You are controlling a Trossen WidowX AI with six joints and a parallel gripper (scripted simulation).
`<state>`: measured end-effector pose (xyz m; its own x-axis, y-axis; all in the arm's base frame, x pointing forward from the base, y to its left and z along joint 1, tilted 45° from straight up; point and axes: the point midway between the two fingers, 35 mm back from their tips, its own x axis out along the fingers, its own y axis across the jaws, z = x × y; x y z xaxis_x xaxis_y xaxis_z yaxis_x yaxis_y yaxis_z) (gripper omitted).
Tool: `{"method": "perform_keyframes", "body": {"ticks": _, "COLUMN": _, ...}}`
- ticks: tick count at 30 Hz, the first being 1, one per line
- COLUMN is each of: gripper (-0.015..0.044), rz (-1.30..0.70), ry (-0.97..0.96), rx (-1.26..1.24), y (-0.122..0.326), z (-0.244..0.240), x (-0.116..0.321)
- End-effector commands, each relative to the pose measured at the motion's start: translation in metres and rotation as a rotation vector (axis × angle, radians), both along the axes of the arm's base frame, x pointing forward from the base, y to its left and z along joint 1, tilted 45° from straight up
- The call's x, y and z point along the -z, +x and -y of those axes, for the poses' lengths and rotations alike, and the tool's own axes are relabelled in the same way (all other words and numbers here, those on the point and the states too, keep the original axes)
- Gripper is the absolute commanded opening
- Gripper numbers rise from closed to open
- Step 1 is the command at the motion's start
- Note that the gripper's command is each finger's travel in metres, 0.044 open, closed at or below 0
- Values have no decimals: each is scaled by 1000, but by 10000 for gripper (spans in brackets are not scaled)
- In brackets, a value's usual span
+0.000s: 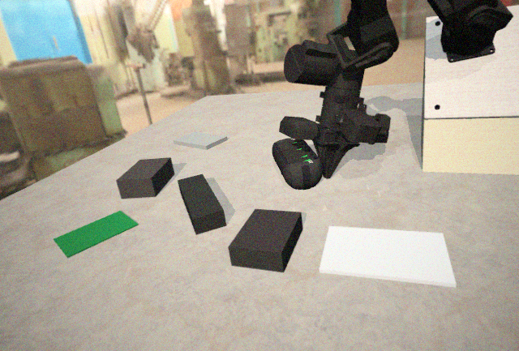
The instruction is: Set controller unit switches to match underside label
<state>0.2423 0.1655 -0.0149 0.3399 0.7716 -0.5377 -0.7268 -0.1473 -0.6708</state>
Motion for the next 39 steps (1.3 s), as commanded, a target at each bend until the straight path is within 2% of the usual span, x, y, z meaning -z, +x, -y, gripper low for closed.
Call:
{"method": "perform_keyframes", "body": {"ticks": 1, "gripper": 0, "rz": 28, "ry": 0, "rx": 0, "y": 10, "z": -1, "x": -5}}
{"method": "perform_keyframes", "body": {"ticks": 11, "gripper": 0, "rz": 28, "ry": 0, "rx": 0, "y": 16, "z": -1, "x": -6}}
{"method": "perform_keyframes", "body": {"ticks": 19, "gripper": 0, "rz": 24, "ry": 1, "rx": 1, "y": -41, "z": 48, "x": -15}}
{"method": "perform_keyframes", "body": {"ticks": 25, "gripper": 0, "rz": 28, "ry": 4, "rx": 3, "y": -47, "z": 51, "x": -16}}
{"method": "perform_keyframes", "body": {"ticks": 39, "gripper": 0, "rz": -197, "ry": -104, "rx": 0, "y": 45, "z": 66, "x": -13}}
